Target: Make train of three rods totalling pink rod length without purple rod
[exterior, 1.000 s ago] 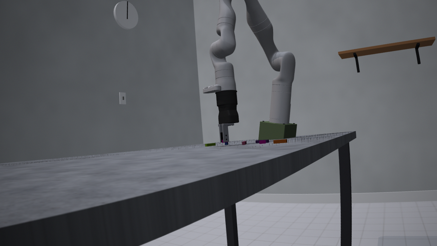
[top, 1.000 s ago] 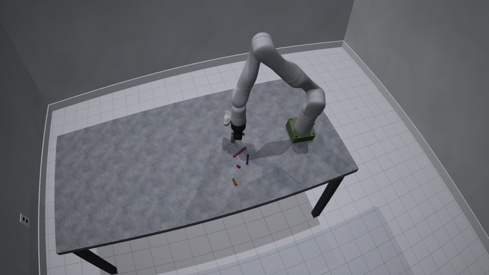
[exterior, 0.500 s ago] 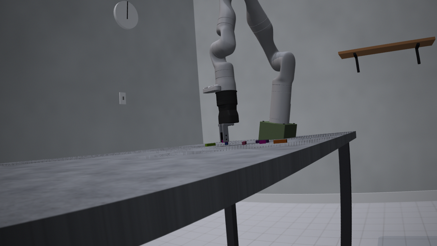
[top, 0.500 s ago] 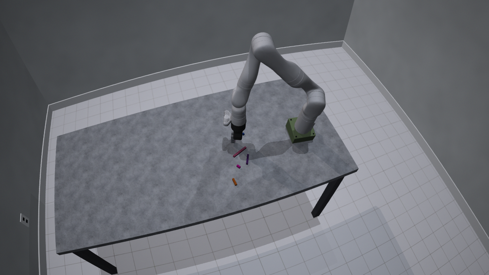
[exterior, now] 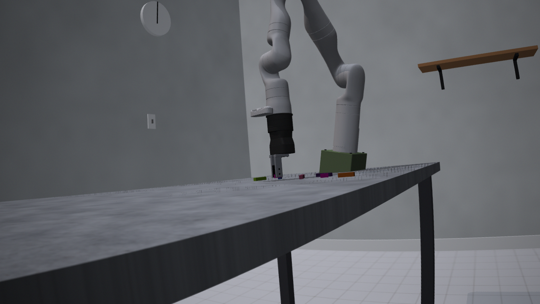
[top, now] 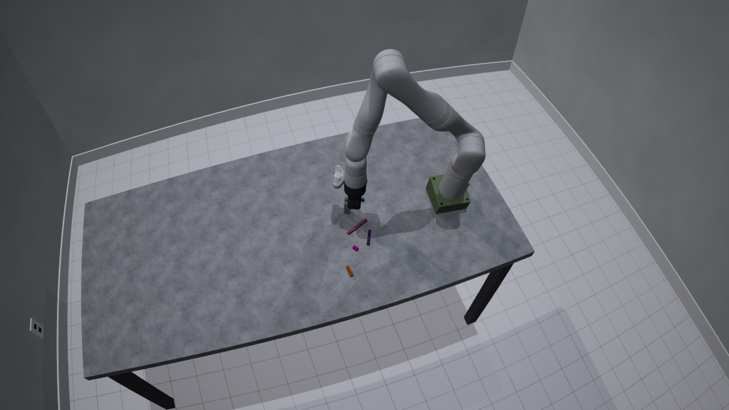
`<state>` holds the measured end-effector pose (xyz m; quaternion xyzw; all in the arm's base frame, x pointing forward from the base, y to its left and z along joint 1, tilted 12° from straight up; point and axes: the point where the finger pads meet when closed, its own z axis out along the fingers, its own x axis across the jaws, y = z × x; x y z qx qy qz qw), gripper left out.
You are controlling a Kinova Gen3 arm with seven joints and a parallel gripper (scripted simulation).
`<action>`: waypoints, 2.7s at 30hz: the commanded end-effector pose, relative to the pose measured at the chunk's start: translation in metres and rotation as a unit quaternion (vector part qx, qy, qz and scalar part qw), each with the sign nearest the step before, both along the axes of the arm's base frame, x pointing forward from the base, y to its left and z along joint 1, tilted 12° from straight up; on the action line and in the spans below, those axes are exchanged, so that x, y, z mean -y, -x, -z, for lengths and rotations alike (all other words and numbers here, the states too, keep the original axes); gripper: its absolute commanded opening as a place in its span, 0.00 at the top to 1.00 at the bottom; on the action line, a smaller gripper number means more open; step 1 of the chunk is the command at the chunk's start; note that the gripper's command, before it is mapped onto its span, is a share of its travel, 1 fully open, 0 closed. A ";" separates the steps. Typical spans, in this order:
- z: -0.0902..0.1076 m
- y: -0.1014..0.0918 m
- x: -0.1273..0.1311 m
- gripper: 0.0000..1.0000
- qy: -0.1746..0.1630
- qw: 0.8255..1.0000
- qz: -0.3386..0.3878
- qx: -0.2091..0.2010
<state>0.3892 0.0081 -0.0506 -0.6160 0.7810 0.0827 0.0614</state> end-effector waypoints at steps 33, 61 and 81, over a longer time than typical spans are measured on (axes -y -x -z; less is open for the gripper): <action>0.006 0.000 -0.002 0.76 0.000 1.000 -0.006 0.002; 0.006 0.000 -0.002 0.46 0.000 1.000 -0.006 0.002; -0.020 0.000 0.004 0.46 0.001 1.000 -0.007 0.001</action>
